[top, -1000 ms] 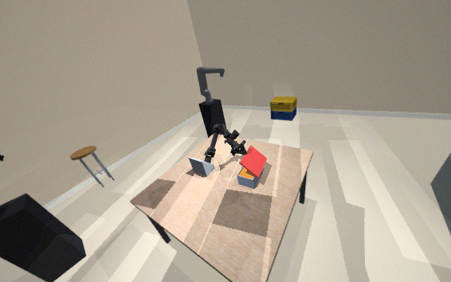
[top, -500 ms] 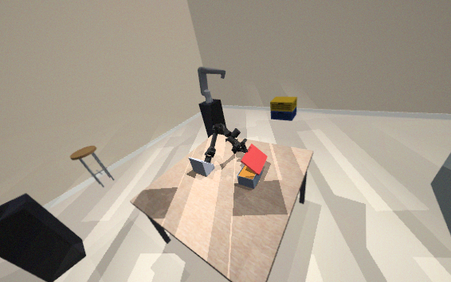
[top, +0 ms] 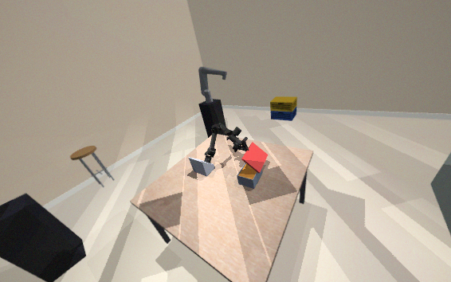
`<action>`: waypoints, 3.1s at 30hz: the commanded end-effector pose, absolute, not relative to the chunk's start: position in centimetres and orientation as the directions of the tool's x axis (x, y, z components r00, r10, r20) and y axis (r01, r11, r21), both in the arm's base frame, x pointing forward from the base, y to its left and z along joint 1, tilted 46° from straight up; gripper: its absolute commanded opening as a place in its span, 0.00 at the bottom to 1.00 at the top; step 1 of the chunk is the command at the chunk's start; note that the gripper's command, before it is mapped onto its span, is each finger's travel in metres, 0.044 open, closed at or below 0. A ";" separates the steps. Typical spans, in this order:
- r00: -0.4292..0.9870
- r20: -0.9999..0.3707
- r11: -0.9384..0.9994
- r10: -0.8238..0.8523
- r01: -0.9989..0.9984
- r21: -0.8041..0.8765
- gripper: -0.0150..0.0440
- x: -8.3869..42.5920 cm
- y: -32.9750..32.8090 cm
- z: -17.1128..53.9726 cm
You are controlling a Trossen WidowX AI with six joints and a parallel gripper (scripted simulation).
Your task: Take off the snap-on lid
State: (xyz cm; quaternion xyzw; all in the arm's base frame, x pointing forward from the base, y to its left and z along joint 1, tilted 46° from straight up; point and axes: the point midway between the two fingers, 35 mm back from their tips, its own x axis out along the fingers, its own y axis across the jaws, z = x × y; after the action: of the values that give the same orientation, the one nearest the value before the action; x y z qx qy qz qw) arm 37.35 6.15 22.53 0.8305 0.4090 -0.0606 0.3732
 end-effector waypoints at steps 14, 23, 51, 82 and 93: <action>0.673 -0.401 -0.397 0.622 0.712 0.579 0.25 36.3 8.0 25.4; 0.673 -0.400 -0.397 0.622 0.712 0.579 0.25 35.7 9.2 26.7; 0.673 -0.398 -0.399 0.623 0.711 0.579 0.25 33.7 12.7 30.6; 0.674 -0.394 -0.401 0.625 0.710 0.578 0.25 31.5 16.6 35.1; 0.674 -0.394 -0.401 0.625 0.710 0.578 0.25 31.4 17.0 34.6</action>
State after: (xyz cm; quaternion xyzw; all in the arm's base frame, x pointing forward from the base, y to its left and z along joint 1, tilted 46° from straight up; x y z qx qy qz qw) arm 31.24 17.07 34.75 0.8313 0.4078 -0.0562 0.3736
